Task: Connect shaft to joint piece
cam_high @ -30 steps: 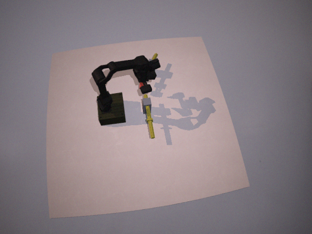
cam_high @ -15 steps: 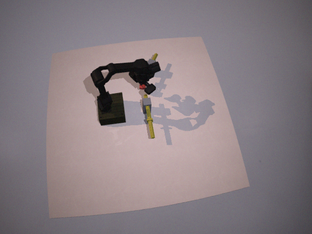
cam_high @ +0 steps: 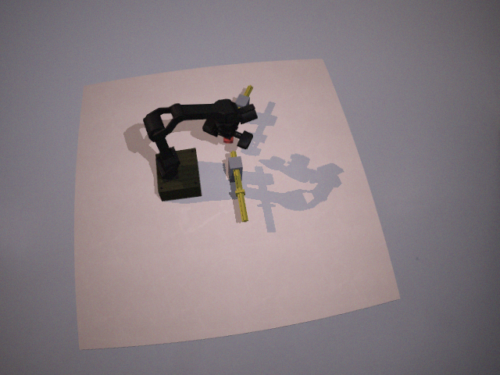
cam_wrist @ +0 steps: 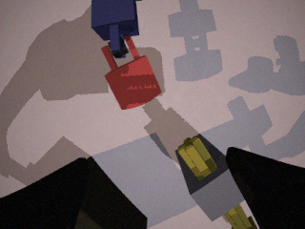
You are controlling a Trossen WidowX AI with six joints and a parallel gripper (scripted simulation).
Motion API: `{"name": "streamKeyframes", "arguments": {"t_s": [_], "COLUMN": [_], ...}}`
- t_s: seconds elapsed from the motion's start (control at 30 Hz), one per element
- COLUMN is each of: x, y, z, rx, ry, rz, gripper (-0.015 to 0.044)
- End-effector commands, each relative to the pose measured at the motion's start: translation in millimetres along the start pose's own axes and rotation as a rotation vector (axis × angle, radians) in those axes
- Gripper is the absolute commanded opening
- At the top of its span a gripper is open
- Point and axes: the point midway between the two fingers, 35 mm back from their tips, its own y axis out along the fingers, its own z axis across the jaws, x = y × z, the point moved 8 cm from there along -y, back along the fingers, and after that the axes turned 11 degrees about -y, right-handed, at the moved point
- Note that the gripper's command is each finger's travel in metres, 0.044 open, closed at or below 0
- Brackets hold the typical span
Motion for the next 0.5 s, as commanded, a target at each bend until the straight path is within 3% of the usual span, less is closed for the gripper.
{"name": "streamKeyframes", "arguments": {"t_s": [0.0, 0.47], "x": [-3.2, -9.6], "y": [0.5, 3.9], "z": [0.6, -0.2], "rx": [-0.002, -0.012], "ry": [-0.118, -0.374], "rz": [-0.029, -0.077], "gripper": [0.044, 0.044]}}
